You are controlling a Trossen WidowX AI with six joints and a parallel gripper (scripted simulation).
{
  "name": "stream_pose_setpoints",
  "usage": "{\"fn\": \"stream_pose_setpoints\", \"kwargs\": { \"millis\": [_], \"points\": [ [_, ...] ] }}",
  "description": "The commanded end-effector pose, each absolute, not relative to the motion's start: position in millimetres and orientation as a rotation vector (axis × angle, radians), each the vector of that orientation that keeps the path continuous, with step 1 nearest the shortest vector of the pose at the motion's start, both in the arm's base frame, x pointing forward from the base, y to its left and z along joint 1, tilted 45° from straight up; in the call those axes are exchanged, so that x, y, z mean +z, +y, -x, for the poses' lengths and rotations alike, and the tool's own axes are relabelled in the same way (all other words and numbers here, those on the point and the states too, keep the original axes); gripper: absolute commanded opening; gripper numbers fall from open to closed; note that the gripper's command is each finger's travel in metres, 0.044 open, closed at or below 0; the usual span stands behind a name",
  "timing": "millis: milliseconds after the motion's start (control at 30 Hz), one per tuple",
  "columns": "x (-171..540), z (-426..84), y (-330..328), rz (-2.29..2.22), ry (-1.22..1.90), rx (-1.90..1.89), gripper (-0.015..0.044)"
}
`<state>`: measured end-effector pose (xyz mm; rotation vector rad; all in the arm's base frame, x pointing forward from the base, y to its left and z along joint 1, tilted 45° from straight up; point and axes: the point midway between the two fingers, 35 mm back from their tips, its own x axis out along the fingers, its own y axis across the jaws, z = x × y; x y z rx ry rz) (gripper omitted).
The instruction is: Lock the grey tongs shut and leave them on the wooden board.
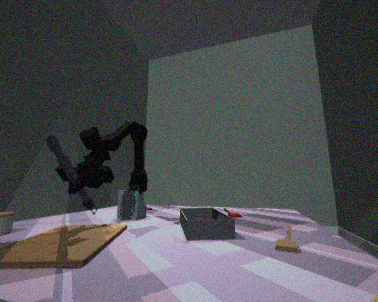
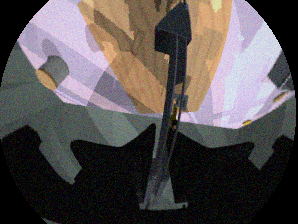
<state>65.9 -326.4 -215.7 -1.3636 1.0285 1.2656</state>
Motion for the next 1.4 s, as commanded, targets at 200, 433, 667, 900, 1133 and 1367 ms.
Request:
{"fn": "stream_pose_setpoints", "kwargs": {
  "millis": [200,433,667,900,1133,1367],
  "points": [
    [-199.9,-65.1,-324.3,1.479,1.131,1.182,-0.015],
    [-189.3,-64.0,-318.3,1.548,1.189,1.129,-0.015],
    [-176.3,-62.8,-311.0,1.616,1.246,1.073,-0.015],
    [-166.8,-61.9,-305.7,1.659,1.282,1.036,-0.015],
    [-166.8,-61.9,-305.7,1.659,1.282,1.036,-0.015],
    [-166.8,-61.9,-305.7,1.659,1.282,1.036,-0.015]
  ]
}}
